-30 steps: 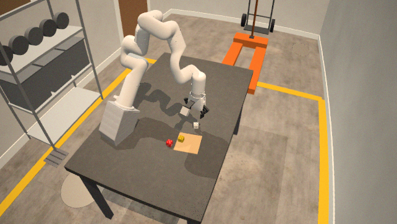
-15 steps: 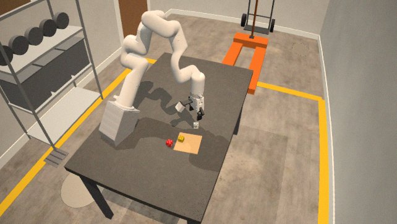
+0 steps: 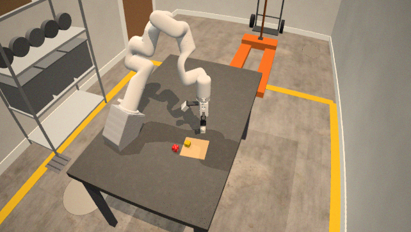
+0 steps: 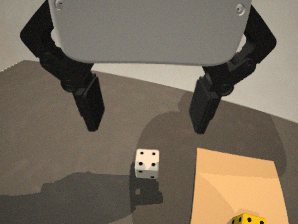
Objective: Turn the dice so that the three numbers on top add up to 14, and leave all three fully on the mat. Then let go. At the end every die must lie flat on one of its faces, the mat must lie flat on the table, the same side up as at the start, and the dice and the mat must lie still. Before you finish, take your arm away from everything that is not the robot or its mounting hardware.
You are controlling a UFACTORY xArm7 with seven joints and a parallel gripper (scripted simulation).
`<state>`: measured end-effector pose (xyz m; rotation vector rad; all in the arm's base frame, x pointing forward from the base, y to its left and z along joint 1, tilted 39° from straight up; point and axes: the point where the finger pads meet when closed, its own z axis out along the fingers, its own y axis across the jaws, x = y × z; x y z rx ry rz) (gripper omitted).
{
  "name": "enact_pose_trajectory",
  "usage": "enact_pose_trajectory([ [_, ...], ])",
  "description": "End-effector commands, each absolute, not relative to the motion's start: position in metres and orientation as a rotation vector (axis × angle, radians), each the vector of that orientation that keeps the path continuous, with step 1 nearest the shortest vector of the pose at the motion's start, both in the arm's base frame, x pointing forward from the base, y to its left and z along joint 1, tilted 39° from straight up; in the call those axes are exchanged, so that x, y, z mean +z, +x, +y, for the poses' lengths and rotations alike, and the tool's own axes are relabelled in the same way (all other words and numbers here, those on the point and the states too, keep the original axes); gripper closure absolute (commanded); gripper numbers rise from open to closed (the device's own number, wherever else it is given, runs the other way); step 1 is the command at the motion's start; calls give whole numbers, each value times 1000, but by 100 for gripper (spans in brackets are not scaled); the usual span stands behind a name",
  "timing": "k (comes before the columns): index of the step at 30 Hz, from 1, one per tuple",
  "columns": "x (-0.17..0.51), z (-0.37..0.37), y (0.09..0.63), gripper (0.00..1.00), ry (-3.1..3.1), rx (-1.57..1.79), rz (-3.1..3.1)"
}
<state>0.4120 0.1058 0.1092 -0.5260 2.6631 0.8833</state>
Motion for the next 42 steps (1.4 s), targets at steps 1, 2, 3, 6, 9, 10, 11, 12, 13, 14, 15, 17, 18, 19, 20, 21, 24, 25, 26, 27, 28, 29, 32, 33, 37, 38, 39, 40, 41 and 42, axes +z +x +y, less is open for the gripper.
enact_pose_trajectory([
  [1, 109, 105, 414, 0, -404, 894, 2704],
  [2, 109, 105, 414, 0, -398, 895, 2706],
  [3, 109, 105, 414, 0, -398, 895, 2706],
  [6, 109, 105, 414, 0, -396, 895, 2707],
  [9, 109, 105, 414, 53, -396, 895, 2707],
  [10, 109, 105, 414, 53, -396, 895, 2707],
  [11, 109, 105, 414, 53, -396, 895, 2707],
  [12, 109, 105, 414, 53, -396, 895, 2707],
  [13, 109, 105, 414, 53, -396, 895, 2707],
  [14, 109, 105, 414, 53, -396, 895, 2707],
  [15, 109, 105, 414, 53, -396, 895, 2707],
  [17, 109, 105, 414, 53, -396, 895, 2707],
  [18, 109, 105, 414, 53, -396, 895, 2707],
  [19, 109, 105, 414, 53, -396, 895, 2707],
  [20, 109, 105, 414, 53, -396, 895, 2707],
  [21, 109, 105, 414, 53, -396, 895, 2707],
  [24, 109, 105, 414, 53, -396, 895, 2707],
  [25, 109, 105, 414, 53, -396, 895, 2707],
  [26, 109, 105, 414, 53, -396, 895, 2707],
  [27, 109, 105, 414, 53, -396, 895, 2707],
  [28, 109, 105, 414, 53, -396, 895, 2707],
  [29, 109, 105, 414, 53, -396, 895, 2707],
  [32, 109, 105, 414, 53, -396, 895, 2707],
  [33, 109, 105, 414, 53, -396, 895, 2707],
  [37, 109, 105, 414, 53, -396, 895, 2707],
  [38, 109, 105, 414, 53, -396, 895, 2707],
  [39, 109, 105, 414, 53, -396, 895, 2707],
  [40, 109, 105, 414, 53, -396, 895, 2707],
  [41, 109, 105, 414, 53, -396, 895, 2707],
  [42, 109, 105, 414, 53, -396, 895, 2707],
])
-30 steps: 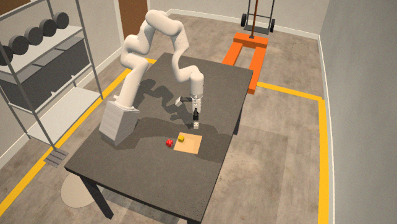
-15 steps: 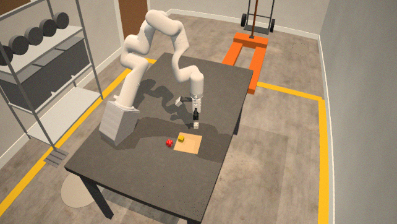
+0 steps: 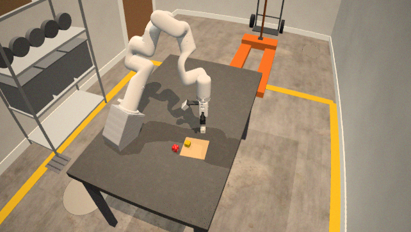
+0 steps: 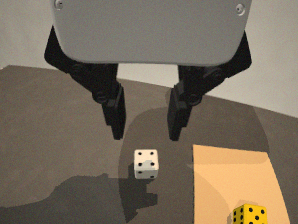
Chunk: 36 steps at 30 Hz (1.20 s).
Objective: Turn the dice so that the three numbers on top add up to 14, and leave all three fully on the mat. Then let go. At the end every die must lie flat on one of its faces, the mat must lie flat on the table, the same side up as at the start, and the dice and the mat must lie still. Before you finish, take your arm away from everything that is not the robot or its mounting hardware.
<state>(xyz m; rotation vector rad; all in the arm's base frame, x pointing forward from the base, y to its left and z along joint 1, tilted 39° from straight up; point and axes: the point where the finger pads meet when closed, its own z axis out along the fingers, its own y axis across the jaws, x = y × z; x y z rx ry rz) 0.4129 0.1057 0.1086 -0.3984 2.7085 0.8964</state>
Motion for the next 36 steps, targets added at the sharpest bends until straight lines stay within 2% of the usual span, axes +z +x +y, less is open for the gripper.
enact_pose_trajectory([
  [1, 109, 105, 414, 53, -396, 895, 2707],
  [36, 88, 122, 419, 53, -395, 895, 2707],
])
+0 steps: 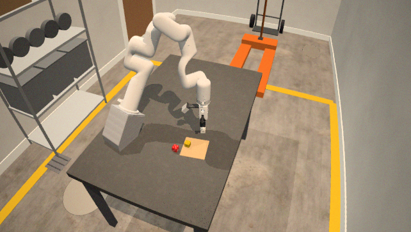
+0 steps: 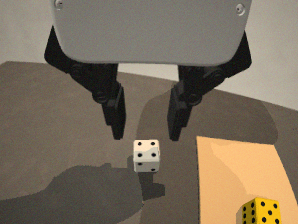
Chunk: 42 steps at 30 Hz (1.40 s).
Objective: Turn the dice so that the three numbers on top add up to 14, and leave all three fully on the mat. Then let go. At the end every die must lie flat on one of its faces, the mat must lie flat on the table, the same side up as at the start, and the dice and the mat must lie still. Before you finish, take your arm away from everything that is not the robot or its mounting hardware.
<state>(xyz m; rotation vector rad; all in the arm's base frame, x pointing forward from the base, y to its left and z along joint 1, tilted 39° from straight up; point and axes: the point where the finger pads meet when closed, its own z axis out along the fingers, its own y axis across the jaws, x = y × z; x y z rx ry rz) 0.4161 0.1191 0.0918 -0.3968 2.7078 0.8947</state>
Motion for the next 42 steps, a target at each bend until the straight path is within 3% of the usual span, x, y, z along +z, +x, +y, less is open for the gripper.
enact_pose_trajectory([
  [1, 86, 123, 419, 53, -395, 895, 2707],
  [42, 69, 137, 423, 53, -395, 895, 2707],
])
